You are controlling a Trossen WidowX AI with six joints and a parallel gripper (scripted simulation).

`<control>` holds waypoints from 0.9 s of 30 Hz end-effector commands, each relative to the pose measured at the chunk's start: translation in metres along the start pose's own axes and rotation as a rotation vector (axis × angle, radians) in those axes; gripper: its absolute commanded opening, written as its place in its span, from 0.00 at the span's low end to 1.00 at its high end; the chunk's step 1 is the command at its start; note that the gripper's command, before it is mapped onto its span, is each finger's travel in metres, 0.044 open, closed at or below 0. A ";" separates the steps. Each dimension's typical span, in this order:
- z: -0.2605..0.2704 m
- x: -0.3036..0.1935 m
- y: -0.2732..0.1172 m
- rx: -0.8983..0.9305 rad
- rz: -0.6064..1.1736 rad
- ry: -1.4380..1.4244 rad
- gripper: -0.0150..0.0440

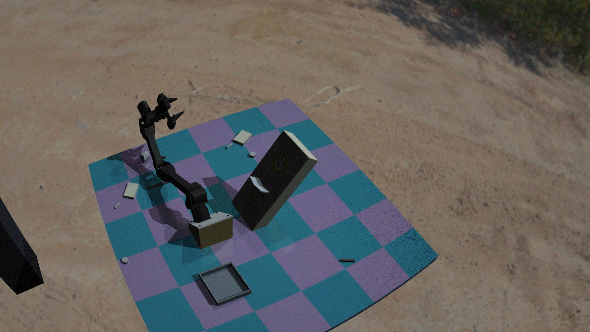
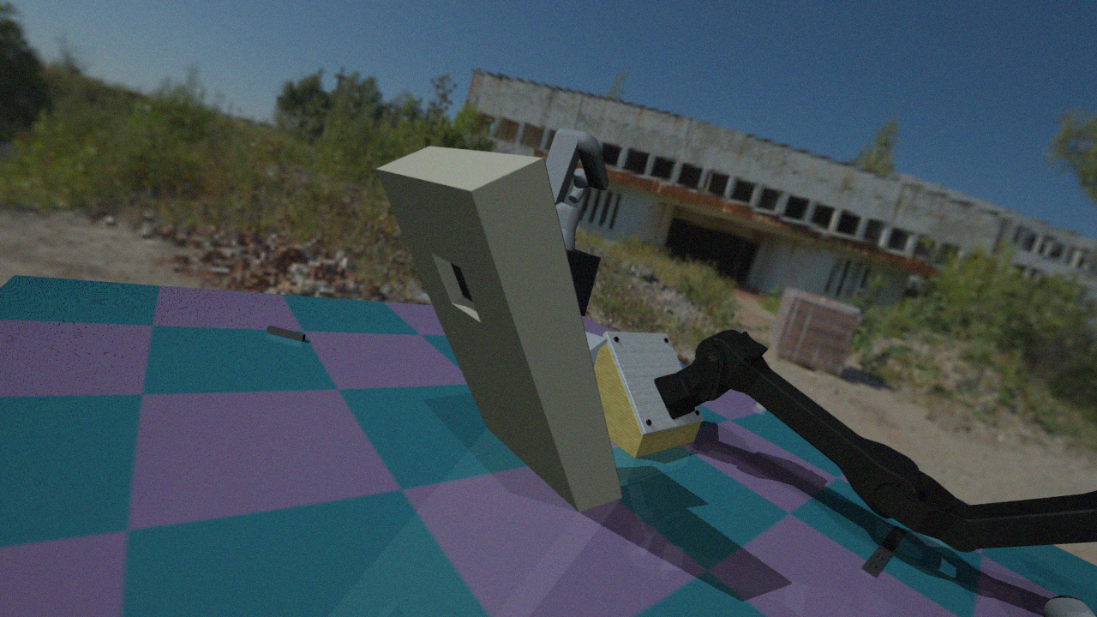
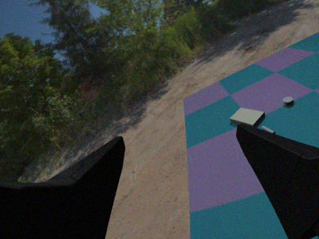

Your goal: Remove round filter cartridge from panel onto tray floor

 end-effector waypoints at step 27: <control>-0.168 0.313 0.053 -0.149 0.061 -0.663 0.43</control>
Point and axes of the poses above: the point midway between the two fingers, 35 mm back from their tips, its own y axis out along the fingers, its own z axis across the jaws, x = y × z, the point moved 1 cm from there along -y, back along the fingers, and after that the axes turned 4 degrees about -y, right-handed, at the moved point
